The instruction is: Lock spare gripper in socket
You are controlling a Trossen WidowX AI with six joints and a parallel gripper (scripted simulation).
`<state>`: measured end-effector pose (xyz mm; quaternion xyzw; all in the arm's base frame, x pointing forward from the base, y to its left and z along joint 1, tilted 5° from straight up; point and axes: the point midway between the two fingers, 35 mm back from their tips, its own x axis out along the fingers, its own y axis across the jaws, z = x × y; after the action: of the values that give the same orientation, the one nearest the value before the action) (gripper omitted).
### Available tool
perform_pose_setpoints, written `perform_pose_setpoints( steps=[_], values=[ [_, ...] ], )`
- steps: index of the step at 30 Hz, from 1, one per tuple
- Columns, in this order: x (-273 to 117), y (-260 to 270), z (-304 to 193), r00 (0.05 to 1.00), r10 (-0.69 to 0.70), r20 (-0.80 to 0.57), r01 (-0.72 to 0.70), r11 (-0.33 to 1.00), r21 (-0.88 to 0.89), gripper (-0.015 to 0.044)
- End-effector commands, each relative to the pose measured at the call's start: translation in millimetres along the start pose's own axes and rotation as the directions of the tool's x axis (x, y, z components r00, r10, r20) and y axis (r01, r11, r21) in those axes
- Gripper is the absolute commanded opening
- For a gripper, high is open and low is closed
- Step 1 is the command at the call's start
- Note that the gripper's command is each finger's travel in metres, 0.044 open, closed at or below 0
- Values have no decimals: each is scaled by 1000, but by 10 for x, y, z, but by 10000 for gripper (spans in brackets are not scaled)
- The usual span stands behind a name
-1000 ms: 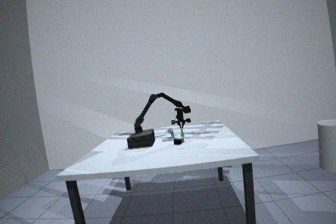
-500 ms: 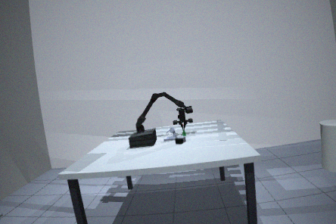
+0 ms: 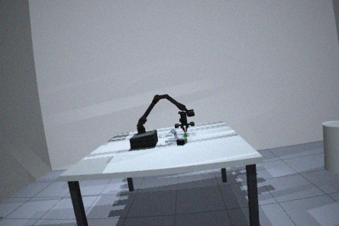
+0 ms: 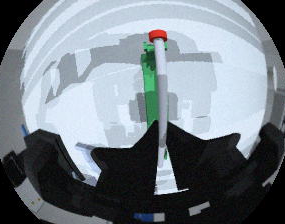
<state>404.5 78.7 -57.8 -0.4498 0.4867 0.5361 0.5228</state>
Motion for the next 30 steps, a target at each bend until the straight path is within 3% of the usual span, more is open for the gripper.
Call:
perform_pose_setpoints(
  steps=[1, 30],
  values=[
    [70, 6, -11, 1000, 1, 0, -1, 1000, -3, 0],
    [126, 22, -21, 1000, -2, 0, 2, 1000, -7, 0]
  ],
)
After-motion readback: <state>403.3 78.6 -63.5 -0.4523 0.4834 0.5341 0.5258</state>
